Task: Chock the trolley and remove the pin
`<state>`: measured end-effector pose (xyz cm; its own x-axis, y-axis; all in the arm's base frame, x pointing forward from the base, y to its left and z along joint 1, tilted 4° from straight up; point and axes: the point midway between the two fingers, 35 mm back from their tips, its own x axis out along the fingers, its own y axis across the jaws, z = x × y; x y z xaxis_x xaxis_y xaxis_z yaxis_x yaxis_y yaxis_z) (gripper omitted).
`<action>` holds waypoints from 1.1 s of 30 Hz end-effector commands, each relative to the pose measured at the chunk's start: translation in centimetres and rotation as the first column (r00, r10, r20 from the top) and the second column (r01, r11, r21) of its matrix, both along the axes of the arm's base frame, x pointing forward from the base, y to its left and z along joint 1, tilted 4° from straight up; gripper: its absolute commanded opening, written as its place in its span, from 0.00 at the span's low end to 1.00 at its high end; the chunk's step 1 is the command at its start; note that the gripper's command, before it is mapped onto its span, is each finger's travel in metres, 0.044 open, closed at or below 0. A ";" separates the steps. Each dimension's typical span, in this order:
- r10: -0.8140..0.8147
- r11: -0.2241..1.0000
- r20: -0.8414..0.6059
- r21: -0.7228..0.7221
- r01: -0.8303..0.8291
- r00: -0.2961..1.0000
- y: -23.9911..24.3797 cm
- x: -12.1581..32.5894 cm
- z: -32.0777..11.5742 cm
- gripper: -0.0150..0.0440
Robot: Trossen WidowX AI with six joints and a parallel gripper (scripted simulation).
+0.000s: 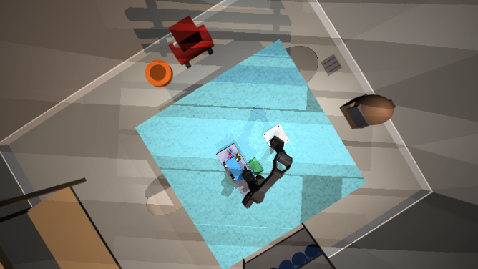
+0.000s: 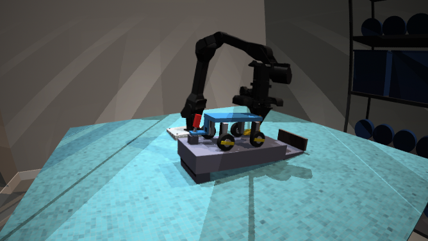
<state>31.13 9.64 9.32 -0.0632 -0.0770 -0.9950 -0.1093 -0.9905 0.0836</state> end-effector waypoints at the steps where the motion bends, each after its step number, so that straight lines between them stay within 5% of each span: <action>1: -0.002 1.000 0.000 0.000 0.002 1.000 0.0 0.0 0.0 0.25; 8: -0.002 1.000 0.000 0.000 0.002 1.000 0.0 0.0 0.0 0.57; 30: 0.001 1.000 -0.004 -0.008 -0.001 1.000 0.6 0.4 5.9 0.58; 33: 0.005 1.000 -0.004 -0.002 -0.005 1.000 0.6 0.2 5.3 0.71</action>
<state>31.39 10.23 14.85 -0.0623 -0.0778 -0.9950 -0.1045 -0.9910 0.0840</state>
